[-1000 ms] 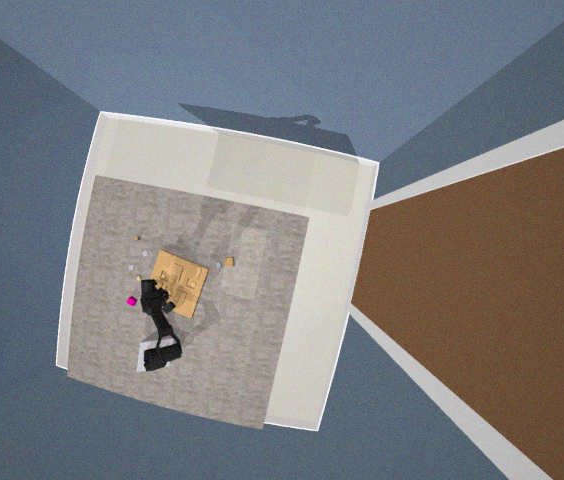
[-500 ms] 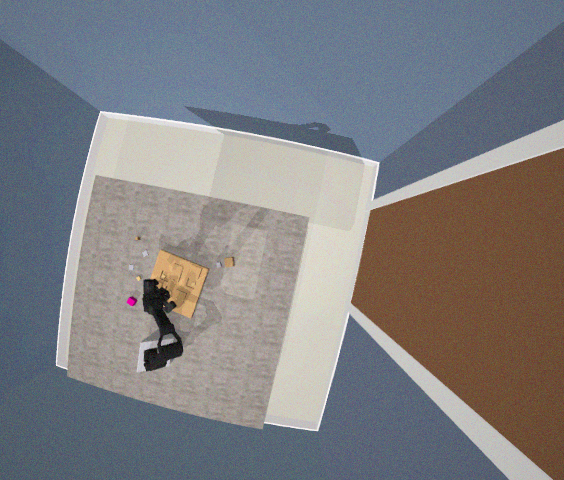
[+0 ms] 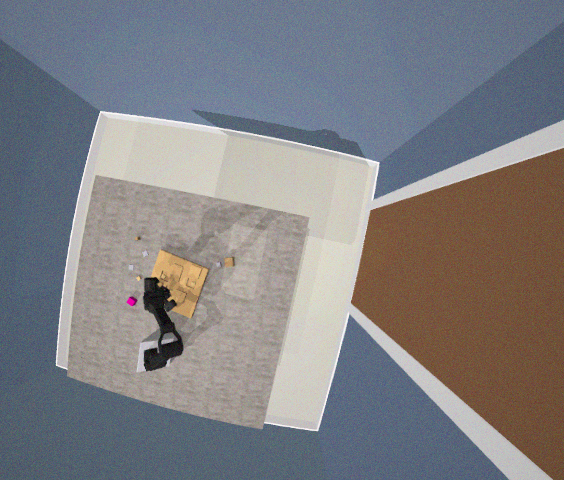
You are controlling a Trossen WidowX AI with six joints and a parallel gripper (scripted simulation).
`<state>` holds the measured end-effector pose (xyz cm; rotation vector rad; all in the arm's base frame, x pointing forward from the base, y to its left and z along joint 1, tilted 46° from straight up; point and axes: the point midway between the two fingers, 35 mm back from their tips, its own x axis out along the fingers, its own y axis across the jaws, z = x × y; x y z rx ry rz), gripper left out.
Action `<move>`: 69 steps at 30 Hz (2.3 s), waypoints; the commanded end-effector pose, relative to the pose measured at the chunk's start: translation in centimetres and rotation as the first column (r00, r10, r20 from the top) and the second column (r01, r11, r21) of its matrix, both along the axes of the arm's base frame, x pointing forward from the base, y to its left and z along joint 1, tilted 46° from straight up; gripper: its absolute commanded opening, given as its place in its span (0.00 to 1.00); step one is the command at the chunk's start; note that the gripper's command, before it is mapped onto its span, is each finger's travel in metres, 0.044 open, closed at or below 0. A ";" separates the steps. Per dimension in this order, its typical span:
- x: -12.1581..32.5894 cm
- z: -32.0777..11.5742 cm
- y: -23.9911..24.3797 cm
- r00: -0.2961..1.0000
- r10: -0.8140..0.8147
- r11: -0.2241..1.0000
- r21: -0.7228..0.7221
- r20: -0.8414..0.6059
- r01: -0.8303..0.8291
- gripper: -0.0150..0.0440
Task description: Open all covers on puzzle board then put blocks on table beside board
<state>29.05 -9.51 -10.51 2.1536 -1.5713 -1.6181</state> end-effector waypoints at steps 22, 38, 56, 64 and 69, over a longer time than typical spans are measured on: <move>0.2 1.2 1.2 0.581 -0.562 0.789 0.170 0.589 0.590 0.50; 0.3 3.2 3.3 0.237 -0.661 0.617 0.335 0.712 0.712 0.50; 0.2 4.1 4.0 0.015 -0.672 0.506 0.444 0.741 0.740 0.50; 0.1 2.5 2.4 0.015 -0.671 0.506 0.443 0.741 0.740 0.50; 0.0 2.1 1.9 0.015 -0.670 0.506 0.442 0.742 0.740 0.50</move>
